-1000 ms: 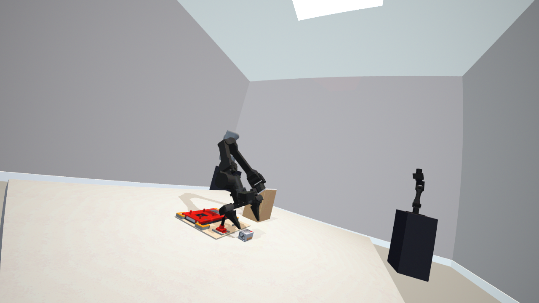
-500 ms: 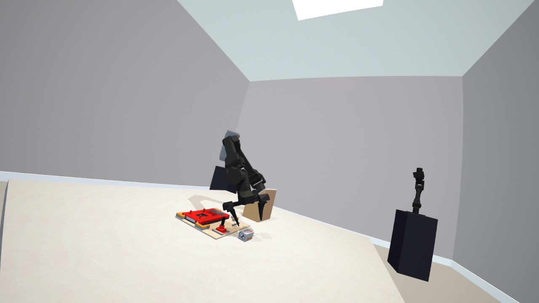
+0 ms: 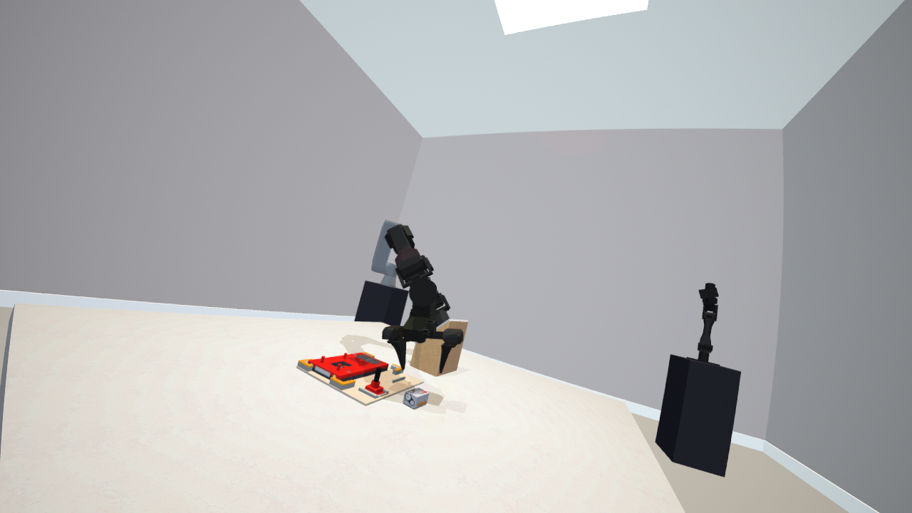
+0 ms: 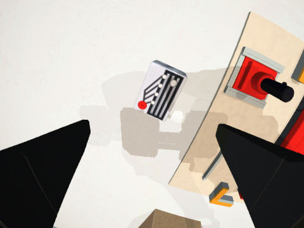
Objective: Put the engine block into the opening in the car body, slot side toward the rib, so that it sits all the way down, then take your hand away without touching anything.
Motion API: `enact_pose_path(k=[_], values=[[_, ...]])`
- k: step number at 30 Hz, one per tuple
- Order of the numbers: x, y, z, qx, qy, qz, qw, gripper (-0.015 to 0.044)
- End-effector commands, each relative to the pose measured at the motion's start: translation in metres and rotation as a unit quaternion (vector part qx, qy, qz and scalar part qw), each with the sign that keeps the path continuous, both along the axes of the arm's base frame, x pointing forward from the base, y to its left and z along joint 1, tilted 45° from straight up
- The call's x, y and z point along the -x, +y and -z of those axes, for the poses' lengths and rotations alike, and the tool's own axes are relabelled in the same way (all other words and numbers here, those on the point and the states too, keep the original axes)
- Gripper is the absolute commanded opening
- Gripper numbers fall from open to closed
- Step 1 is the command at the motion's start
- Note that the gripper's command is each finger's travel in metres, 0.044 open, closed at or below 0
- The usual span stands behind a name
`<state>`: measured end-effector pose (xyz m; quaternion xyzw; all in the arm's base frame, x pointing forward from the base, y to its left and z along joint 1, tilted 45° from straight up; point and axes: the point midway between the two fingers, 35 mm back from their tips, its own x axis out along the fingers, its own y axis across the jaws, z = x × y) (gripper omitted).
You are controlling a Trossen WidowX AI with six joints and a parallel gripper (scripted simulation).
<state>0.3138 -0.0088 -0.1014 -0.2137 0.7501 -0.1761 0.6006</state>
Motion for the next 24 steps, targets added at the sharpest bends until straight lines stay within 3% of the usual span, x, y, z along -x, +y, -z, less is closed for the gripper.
enact_pose_path(k=[1,8,15,19,24], values=[[-0.005,0.006,-0.005,0.048,-0.039,0.039,0.997,0.044],[-0.01,0.015,-0.013,0.116,-0.109,0.095,0.983,0.044],[-0.01,0.016,-0.014,0.123,-0.116,0.1,0.981,0.044],[-0.01,0.025,-0.006,0.122,-0.116,0.1,0.981,0.044],[-0.004,0.001,0.02,0.123,-0.117,0.1,0.98,0.044]])
